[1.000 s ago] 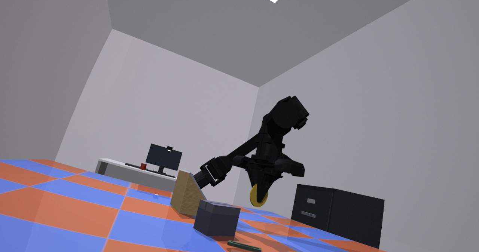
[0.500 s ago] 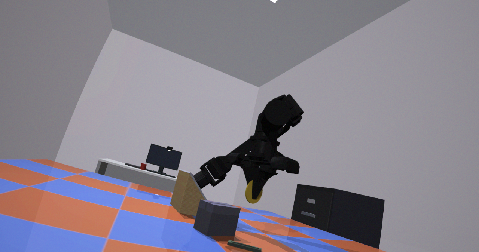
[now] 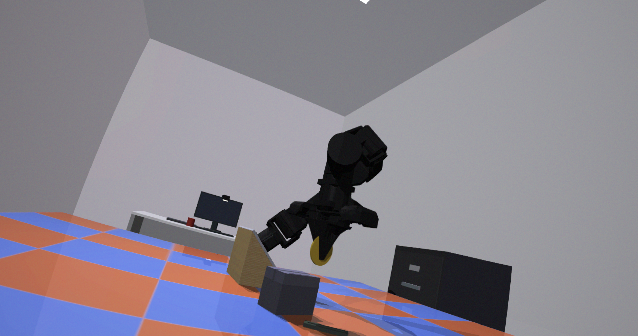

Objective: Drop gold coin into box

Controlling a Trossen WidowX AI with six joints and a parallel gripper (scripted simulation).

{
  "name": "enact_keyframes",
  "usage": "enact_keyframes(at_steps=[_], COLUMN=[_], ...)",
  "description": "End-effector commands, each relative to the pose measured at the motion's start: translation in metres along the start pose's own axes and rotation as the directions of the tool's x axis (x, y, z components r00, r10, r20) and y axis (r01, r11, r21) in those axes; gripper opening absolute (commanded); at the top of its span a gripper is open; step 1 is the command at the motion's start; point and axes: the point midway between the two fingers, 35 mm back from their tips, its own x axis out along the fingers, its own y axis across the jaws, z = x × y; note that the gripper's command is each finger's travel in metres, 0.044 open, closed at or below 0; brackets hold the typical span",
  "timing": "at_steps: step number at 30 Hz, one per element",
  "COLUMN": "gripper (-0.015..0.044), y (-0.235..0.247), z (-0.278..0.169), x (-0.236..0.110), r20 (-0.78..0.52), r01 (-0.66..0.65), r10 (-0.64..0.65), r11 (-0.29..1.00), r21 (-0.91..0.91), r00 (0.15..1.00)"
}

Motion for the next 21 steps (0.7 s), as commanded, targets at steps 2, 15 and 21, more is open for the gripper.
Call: enact_keyframes(at_steps=[2,15,21], gripper=[0.0000,0.0000,0.0000], y=[0.016,0.050,0.062], z=[-0.001,-0.001,0.000], x=[0.002,0.004,0.006], r20=[0.001,0.003,0.005], r01=[-0.009,-0.010,-0.011], r10=[0.009,0.010,0.011], r11=[1.000,1.000,1.000], r21=[0.002,0.003,0.003], r00=[1.000,1.000,1.000])
